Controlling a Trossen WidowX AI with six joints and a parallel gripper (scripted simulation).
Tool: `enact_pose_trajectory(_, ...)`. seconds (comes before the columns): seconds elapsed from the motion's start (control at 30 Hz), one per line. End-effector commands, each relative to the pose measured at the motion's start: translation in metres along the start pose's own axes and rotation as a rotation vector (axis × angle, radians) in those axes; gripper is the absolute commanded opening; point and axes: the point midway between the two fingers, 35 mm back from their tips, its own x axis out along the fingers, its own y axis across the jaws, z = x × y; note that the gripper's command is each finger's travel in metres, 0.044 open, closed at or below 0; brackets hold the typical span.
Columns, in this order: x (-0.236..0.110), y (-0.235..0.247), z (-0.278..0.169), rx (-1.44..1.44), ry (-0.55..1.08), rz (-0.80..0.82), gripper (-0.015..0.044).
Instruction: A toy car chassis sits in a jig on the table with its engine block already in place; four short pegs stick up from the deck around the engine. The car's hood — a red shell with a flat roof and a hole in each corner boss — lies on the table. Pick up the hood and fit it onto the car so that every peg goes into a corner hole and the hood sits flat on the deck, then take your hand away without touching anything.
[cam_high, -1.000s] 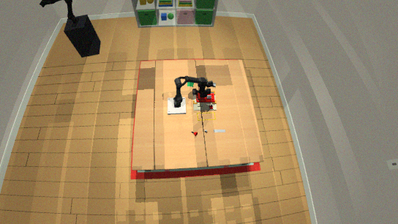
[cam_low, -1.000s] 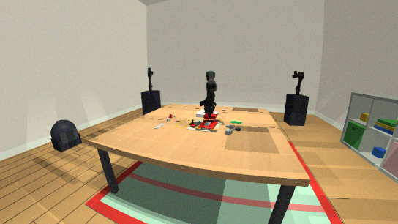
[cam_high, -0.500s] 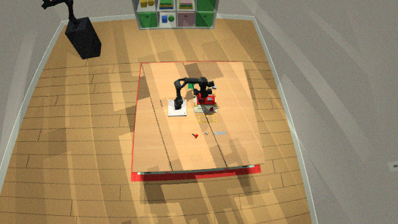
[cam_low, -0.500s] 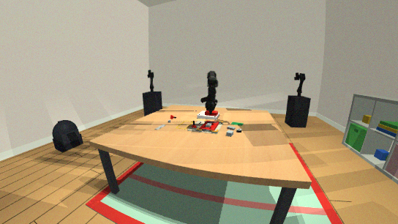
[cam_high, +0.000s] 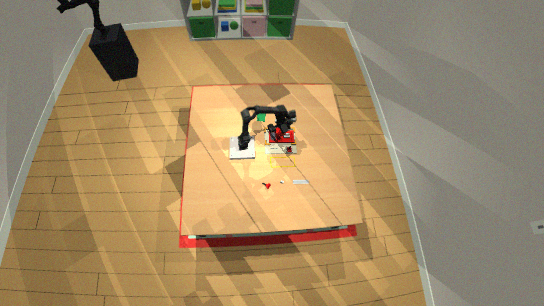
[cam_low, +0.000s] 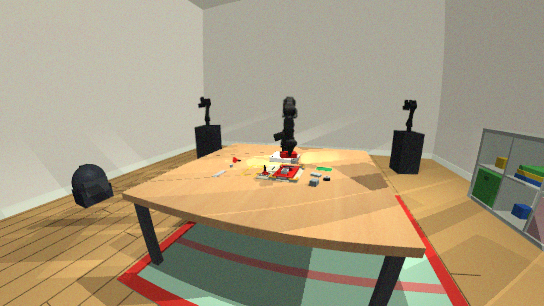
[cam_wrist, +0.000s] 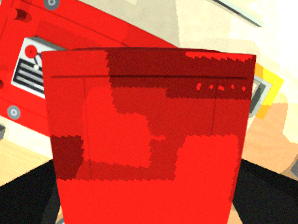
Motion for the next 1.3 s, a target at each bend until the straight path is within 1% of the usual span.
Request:
enact_pose_trajectory(0.0, 0.001, 0.006, 0.003, -0.112, 0.003, -0.010, 0.0000)
enact_pose_trajectory(1.03, 0.000, 0.057, 0.028, -1.107, 0.007, -0.007, 0.0000)
enact_pose_trajectory(1.1, 0.000, 0.059, 0.029, -1.150, 0.008, -0.007, 0.0000)
enact_pose_trajectory(1.27, 0.000, 0.059, 0.030, -1.155, 0.008, -0.007, 0.0000)
